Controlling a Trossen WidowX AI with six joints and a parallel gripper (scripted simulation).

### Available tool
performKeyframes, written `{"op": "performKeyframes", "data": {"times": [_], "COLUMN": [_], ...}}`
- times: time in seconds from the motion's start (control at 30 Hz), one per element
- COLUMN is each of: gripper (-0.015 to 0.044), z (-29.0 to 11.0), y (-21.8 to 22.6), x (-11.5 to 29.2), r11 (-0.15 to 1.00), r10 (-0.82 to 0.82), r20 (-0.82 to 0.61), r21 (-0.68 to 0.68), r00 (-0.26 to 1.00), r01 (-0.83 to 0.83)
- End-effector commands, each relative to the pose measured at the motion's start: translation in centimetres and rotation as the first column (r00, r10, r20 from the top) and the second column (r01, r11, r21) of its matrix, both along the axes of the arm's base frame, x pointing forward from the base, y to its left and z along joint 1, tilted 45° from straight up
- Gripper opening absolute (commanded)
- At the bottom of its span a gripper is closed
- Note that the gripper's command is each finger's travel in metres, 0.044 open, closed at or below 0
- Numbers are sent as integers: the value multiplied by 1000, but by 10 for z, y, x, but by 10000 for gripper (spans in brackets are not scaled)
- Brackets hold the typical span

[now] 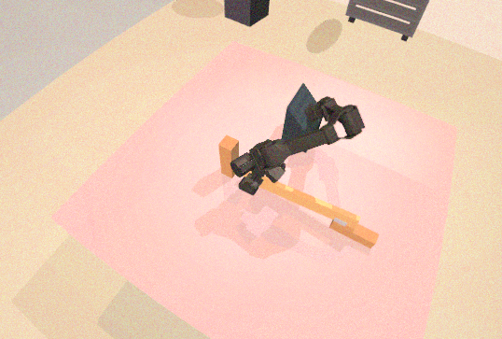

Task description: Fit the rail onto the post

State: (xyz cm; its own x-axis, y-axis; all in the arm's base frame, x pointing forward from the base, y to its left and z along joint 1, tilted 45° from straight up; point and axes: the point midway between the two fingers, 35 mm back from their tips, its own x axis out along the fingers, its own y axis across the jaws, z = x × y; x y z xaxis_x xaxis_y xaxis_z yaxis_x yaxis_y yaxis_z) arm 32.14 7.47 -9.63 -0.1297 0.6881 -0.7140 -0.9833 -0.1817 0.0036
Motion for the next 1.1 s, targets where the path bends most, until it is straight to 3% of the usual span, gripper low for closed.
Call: {"op": "performKeyframes", "data": {"times": [0.0, 1.07], "gripper": [0, 0], "z": [0, 12], "y": [0, -11], "x": [0, 7], "r11": [1000, 1000], "r10": [-1, -1], "r20": [1, 1], "r21": [4, 3], "r00": [1000, 1000], "r01": [1, 1]}}
